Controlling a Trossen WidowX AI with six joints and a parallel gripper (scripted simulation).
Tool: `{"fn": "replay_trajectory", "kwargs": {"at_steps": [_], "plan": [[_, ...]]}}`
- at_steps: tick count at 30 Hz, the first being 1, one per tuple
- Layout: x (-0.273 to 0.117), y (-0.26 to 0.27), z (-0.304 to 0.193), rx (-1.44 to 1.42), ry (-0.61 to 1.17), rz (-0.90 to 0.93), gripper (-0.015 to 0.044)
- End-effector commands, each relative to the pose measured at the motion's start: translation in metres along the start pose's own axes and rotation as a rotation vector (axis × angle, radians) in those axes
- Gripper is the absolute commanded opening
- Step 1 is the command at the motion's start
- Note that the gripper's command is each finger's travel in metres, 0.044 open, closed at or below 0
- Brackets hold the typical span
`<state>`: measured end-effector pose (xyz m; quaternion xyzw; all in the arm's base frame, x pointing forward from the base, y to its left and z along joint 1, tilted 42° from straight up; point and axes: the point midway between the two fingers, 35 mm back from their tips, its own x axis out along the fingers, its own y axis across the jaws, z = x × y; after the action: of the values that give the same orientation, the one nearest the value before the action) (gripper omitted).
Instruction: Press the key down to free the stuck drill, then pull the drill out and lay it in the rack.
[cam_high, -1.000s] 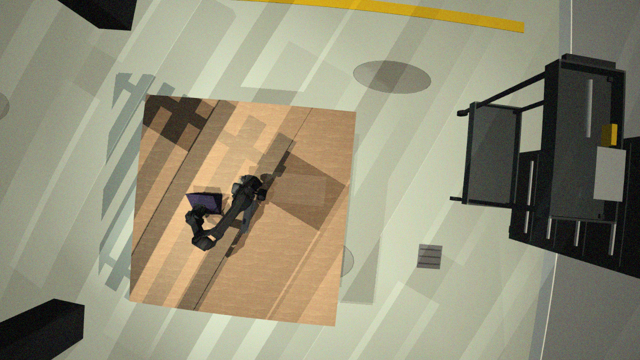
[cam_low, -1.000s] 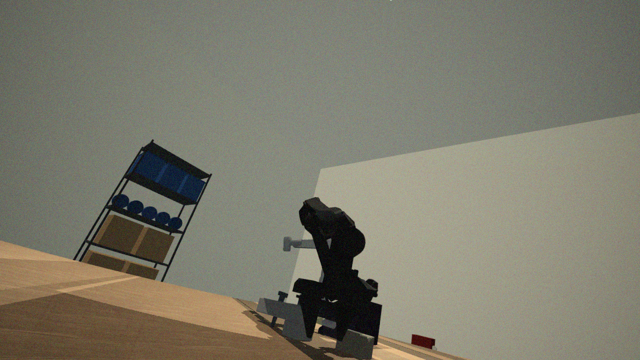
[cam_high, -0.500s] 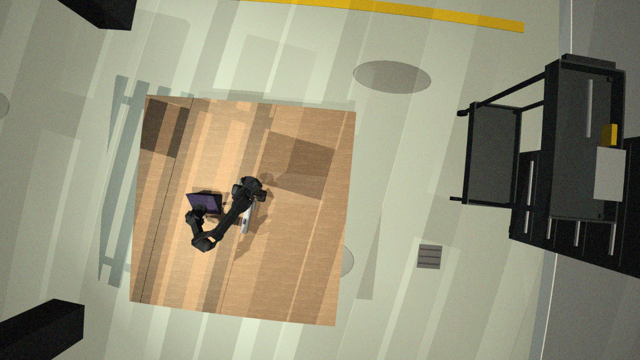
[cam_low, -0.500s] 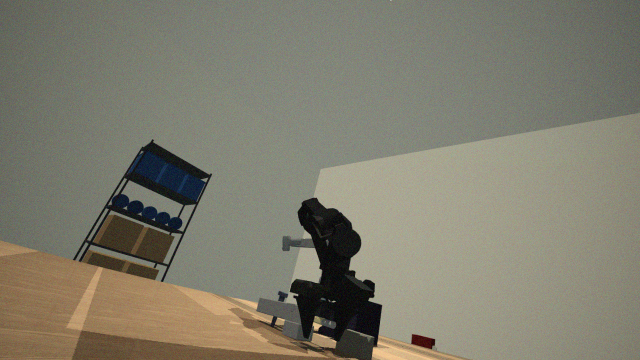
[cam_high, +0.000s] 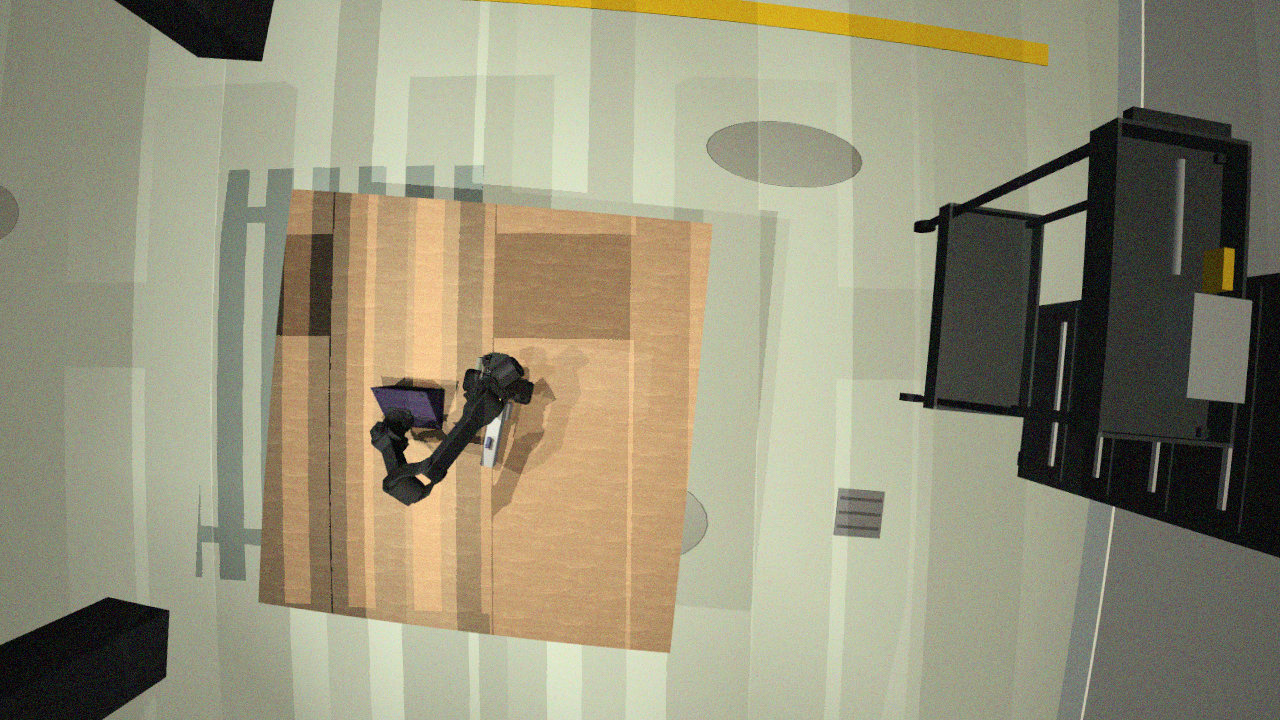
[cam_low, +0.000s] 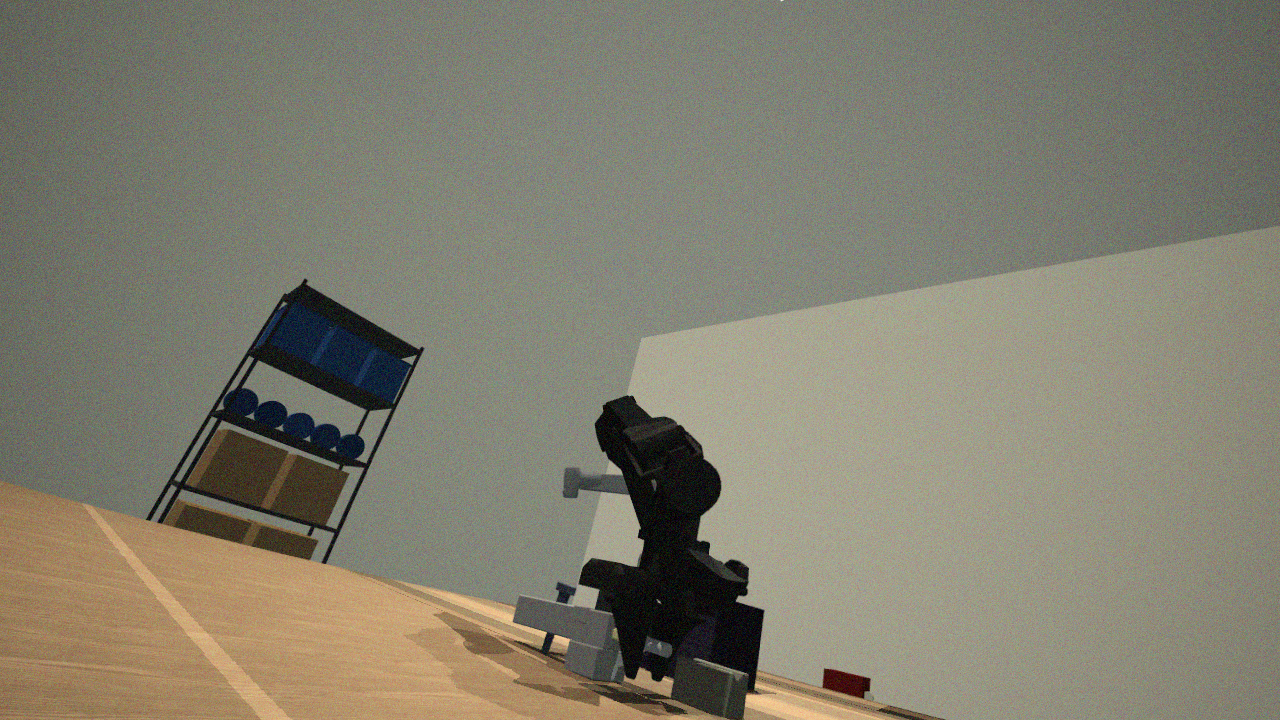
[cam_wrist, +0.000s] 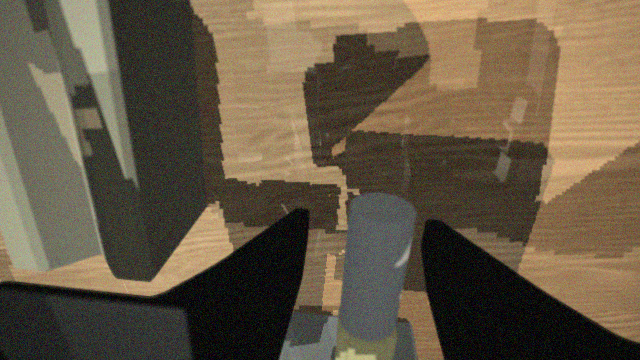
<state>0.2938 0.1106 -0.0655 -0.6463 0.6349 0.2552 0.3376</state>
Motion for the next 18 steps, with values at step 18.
{"fn": "replay_trajectory", "kwargs": {"at_steps": [18], "plan": [[-0.0030, 0.0006, -0.0001, -0.006, 0.003, -0.001, 0.0000]]}}
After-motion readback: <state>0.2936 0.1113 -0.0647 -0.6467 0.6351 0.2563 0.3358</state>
